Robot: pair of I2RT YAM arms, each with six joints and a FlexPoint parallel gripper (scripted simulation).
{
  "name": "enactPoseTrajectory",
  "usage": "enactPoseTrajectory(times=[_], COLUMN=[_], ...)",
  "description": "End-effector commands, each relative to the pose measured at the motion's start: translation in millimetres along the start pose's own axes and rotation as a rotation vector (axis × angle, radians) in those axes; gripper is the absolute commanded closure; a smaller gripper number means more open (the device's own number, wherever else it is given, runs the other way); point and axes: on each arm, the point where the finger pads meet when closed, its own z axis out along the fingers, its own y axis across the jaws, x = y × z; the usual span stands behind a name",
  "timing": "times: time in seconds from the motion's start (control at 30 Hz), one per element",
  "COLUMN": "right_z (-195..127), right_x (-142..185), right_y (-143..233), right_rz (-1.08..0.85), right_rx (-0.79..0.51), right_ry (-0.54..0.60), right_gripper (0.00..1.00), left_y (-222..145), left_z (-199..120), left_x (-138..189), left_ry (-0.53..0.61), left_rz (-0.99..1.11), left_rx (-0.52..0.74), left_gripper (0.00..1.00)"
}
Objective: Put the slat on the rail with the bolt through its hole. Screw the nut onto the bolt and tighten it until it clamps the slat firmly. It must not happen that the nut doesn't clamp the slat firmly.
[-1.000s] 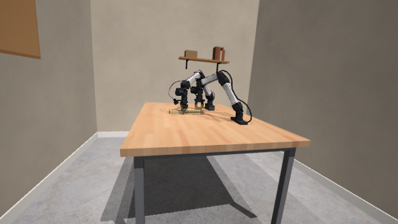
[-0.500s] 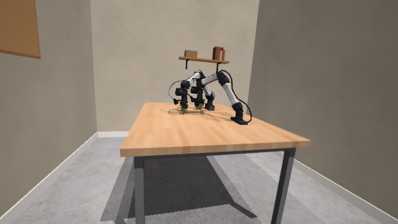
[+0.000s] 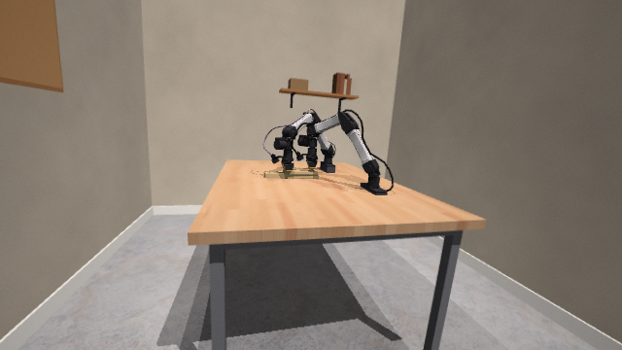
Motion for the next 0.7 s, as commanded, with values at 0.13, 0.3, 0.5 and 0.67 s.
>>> enactPoseTrajectory(times=[0.13, 0.3, 0.5, 0.67], right_z=[-5.3, -5.3, -5.3, -5.3], right_x=[-3.2, -3.2, -3.2, -3.2], right_y=[0.8, 0.8, 0.8, 0.8], right_rz=[0.0, 0.0, 0.0, 0.0], right_rx=[-0.01, -0.01, -0.01, -0.01], right_ry=[-0.012, -0.012, -0.012, -0.012], right_gripper=[0.33, 0.33, 0.33, 0.33], left_y=[-0.9, -0.9, -0.9, -1.0], left_z=[-18.2, -18.2, -18.2, -18.2], left_x=[-3.5, -3.5, -3.5, -3.4], left_ry=[-0.026, -0.026, -0.026, -0.025], left_rz=[-0.47, -0.47, -0.47, -0.47], left_rx=[0.017, 0.017, 0.017, 0.018], left_gripper=[0.64, 0.64, 0.64, 0.64])
